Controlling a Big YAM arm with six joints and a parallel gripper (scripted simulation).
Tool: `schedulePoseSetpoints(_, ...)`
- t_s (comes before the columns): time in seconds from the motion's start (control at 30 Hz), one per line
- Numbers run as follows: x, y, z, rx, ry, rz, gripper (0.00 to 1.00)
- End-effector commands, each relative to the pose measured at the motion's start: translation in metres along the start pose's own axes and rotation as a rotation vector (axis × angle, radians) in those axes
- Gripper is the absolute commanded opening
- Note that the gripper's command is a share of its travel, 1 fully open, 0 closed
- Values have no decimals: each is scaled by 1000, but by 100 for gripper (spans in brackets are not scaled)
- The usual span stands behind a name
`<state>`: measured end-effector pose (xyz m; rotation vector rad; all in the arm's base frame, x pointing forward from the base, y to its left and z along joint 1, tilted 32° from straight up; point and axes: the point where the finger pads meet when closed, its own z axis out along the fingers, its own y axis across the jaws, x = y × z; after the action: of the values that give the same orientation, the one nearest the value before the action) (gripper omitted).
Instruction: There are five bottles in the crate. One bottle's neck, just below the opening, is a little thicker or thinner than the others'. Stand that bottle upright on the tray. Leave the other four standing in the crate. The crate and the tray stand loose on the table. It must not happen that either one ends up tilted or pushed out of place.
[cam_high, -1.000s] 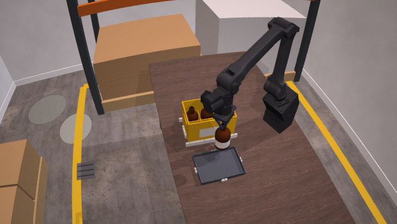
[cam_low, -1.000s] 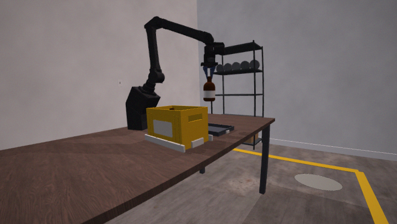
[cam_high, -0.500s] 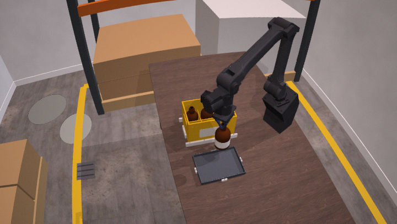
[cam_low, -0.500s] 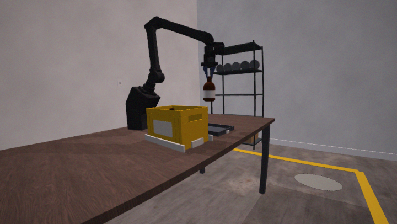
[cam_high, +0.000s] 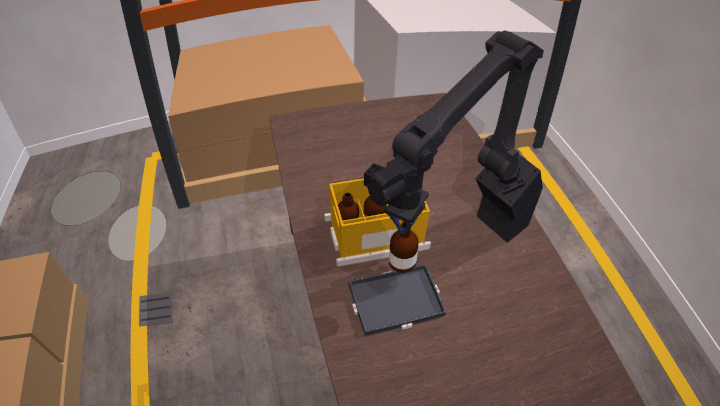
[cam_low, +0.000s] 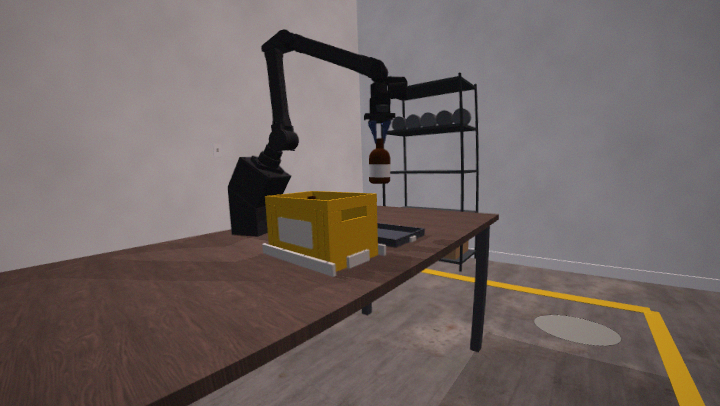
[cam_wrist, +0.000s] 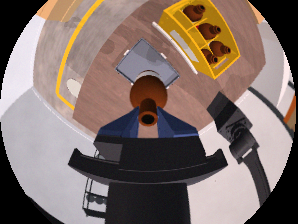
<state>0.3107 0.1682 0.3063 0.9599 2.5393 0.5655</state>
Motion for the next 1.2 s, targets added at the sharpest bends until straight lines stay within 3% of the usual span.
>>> schedulePoseSetpoints(0.0,-6,26,-34,-98,-32,0,0)
schedulePoseSetpoints(0.83,-6,26,-34,-97,-31,0,0)
schedulePoseSetpoints(1.17,-2,15,-22,-68,-22,0,0)
